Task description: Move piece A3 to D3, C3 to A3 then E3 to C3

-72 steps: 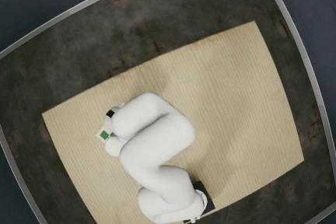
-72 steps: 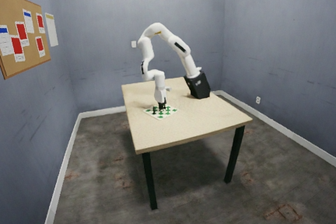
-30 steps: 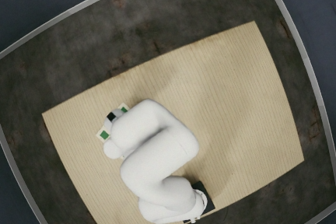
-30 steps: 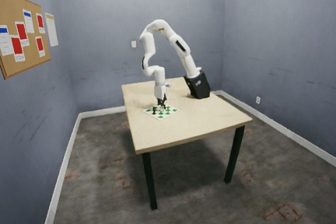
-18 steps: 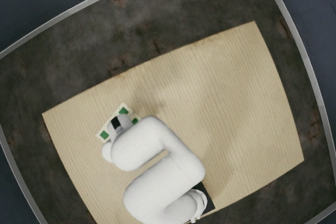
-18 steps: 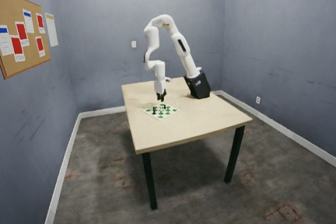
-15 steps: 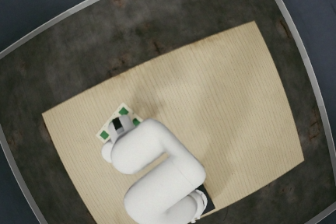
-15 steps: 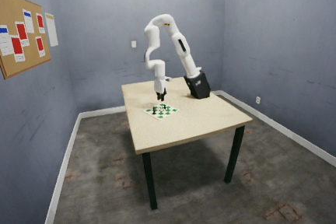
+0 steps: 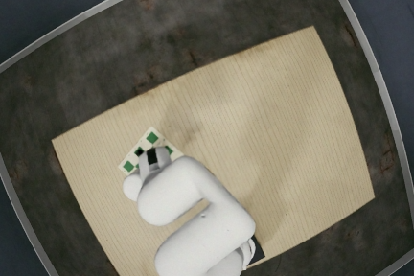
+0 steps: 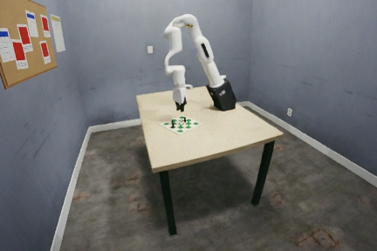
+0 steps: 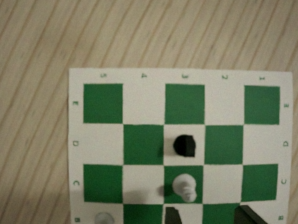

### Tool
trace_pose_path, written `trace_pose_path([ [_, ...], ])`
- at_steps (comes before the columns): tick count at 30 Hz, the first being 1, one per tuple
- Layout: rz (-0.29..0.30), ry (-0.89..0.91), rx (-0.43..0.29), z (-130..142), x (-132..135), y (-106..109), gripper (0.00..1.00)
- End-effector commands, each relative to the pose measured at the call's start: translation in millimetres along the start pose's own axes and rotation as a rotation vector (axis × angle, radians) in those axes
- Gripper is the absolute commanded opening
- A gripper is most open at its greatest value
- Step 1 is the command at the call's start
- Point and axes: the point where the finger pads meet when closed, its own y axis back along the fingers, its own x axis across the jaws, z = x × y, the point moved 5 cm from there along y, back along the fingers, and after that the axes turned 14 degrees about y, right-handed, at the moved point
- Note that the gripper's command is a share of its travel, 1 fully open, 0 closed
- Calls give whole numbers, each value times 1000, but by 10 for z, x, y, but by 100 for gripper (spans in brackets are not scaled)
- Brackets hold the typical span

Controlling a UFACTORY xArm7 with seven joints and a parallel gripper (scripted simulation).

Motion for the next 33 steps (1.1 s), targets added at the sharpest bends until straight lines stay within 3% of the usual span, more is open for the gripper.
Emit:
trace_pose_path([
  [1, 4, 1, 7, 15, -4, 11, 39],
  [2, 4, 1, 7, 15, -4, 11, 100],
  [33, 4, 1, 8, 15, -4, 47, 100],
])
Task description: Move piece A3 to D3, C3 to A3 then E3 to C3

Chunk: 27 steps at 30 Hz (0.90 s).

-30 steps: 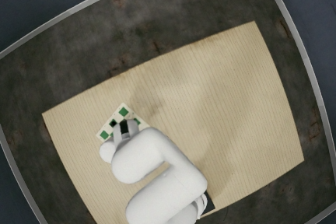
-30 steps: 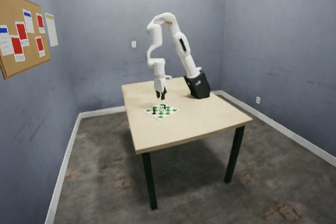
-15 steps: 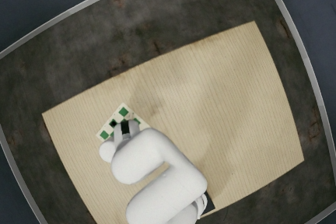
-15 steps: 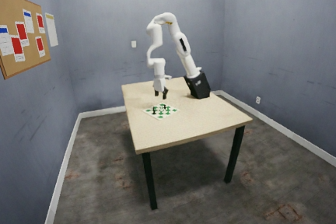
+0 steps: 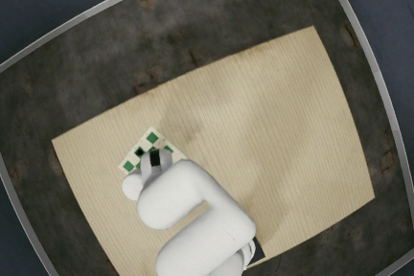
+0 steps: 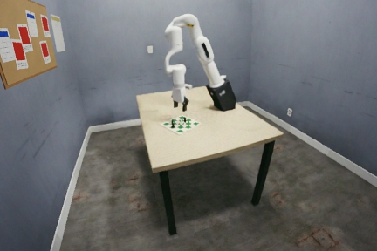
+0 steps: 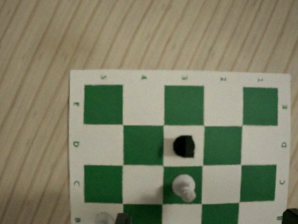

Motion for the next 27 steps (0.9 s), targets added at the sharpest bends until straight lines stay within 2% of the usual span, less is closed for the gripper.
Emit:
trace_pose_path([
  [1, 1, 0, -1, 9, -3, 31, 100],
  [8, 0, 0, -1, 9, -4, 159, 100],
  [14, 0, 0, -1, 9, -4, 356, 100],
  [16, 0, 0, -1, 9, -4, 356, 100],
  [23, 0, 0, -1, 9, -4, 627, 100],
  [27, 0, 0, -1, 8, -4, 684, 100],
])
